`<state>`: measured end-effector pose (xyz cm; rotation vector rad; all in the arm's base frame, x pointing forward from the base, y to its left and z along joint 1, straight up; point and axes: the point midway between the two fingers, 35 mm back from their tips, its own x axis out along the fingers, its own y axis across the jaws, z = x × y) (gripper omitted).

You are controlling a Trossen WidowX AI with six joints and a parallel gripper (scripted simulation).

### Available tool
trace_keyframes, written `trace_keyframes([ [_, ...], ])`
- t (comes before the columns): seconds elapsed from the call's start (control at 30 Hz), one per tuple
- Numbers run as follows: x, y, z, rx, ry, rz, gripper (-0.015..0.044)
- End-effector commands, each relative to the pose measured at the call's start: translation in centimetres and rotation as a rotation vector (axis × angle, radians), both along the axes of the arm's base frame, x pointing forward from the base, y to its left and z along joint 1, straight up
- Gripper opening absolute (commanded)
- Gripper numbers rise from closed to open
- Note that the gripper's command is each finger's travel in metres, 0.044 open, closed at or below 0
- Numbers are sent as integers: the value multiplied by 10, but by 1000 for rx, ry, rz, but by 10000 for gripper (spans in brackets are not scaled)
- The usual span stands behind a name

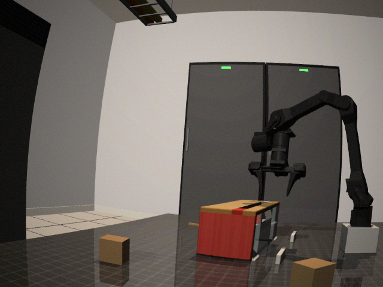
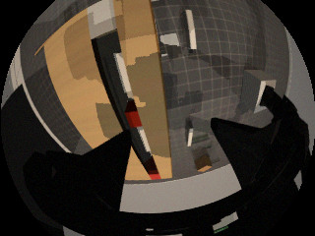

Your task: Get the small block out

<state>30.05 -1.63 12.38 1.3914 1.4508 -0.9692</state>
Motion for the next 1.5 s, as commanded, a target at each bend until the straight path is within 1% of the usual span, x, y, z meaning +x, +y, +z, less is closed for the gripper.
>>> trace_keyframes([
  [0.0,-3,2,0,18,10,8,400],
  [1.47,1,-8,-69,17,10,8,400],
])
